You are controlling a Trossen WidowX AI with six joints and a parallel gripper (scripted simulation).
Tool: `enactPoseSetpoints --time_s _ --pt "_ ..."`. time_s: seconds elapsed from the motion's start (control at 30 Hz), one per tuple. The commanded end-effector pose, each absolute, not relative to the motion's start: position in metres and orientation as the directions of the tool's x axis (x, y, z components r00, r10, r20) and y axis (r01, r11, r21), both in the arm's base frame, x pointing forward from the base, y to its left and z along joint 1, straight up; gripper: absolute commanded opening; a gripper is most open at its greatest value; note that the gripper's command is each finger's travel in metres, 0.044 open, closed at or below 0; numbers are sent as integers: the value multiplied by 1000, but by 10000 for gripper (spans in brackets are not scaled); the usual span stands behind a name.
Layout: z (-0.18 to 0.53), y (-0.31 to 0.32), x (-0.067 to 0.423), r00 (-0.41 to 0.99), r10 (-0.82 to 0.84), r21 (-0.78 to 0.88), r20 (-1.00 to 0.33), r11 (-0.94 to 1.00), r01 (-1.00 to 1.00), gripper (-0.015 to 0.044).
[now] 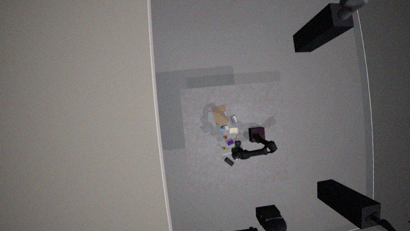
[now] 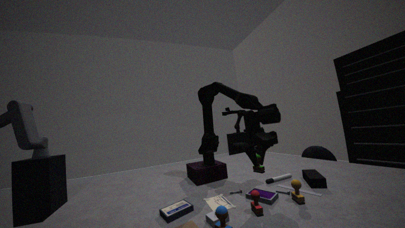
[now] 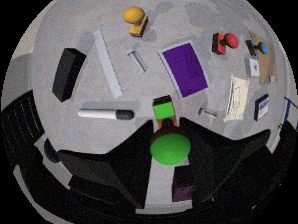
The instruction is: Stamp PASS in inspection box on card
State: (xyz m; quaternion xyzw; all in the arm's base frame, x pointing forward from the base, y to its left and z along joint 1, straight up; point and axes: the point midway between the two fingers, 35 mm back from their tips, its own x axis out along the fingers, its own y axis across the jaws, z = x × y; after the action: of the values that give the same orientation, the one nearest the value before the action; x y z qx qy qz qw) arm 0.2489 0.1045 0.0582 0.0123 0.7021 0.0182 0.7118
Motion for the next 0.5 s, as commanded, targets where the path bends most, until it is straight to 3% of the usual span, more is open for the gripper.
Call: enactPoseSetpoints --time_s 0.0,0.47 --pt "59 92 266 12 46 46 -999 999 -7 0" --pt "59 63 297 14 44 44 -999 999 -7 0"
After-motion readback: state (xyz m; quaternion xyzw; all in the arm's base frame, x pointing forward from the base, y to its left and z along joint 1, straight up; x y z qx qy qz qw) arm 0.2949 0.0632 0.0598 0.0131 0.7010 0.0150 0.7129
